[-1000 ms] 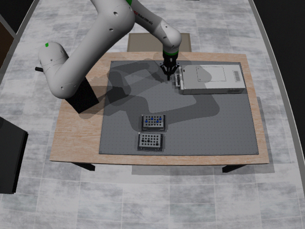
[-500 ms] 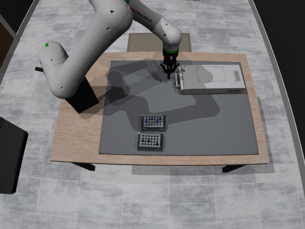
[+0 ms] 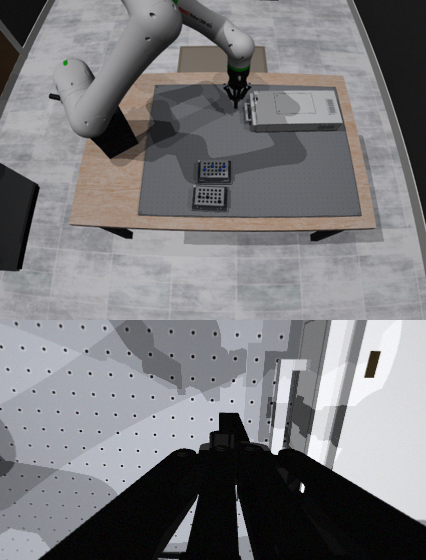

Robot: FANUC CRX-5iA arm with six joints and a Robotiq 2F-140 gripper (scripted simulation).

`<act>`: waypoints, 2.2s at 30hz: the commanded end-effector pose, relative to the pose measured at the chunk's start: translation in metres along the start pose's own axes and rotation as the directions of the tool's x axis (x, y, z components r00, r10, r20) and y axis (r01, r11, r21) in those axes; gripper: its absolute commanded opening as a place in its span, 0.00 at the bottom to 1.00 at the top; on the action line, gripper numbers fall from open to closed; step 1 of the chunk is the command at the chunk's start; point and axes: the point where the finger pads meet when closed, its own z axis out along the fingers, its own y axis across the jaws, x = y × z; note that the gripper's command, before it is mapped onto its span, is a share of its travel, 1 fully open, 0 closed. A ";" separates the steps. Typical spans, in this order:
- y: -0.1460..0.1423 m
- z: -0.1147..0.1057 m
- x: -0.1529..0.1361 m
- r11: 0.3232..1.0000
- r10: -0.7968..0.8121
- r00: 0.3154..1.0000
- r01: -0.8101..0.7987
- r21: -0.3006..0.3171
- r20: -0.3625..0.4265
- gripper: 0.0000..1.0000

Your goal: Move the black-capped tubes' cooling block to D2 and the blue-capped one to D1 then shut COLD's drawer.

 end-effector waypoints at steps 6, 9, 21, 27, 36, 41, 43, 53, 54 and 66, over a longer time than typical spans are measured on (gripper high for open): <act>0.001 -0.011 0.000 1.000 0.000 1.000 0.000 -0.002 -0.001 0.10; 0.001 -0.015 0.000 1.000 0.000 1.000 0.000 -0.002 -0.001 0.10; 0.001 -0.029 0.000 1.000 0.000 1.000 0.000 -0.002 -0.001 0.10; 0.001 -0.032 0.000 1.000 0.000 1.000 0.000 -0.002 -0.001 0.10; 0.001 -0.032 0.000 1.000 0.000 1.000 0.000 -0.002 -0.001 0.10; 0.001 -0.032 0.000 1.000 0.000 1.000 0.000 -0.002 -0.001 0.10; -0.006 -0.035 0.000 1.000 0.000 1.000 0.000 -0.002 -0.001 0.35; -0.036 -0.048 0.000 1.000 0.000 1.000 0.000 -0.002 -0.001 0.35; -0.040 -0.049 0.000 1.000 0.000 1.000 0.000 -0.002 -0.001 0.35; -0.076 -0.065 0.000 1.000 0.000 1.000 0.000 -0.002 -0.001 0.35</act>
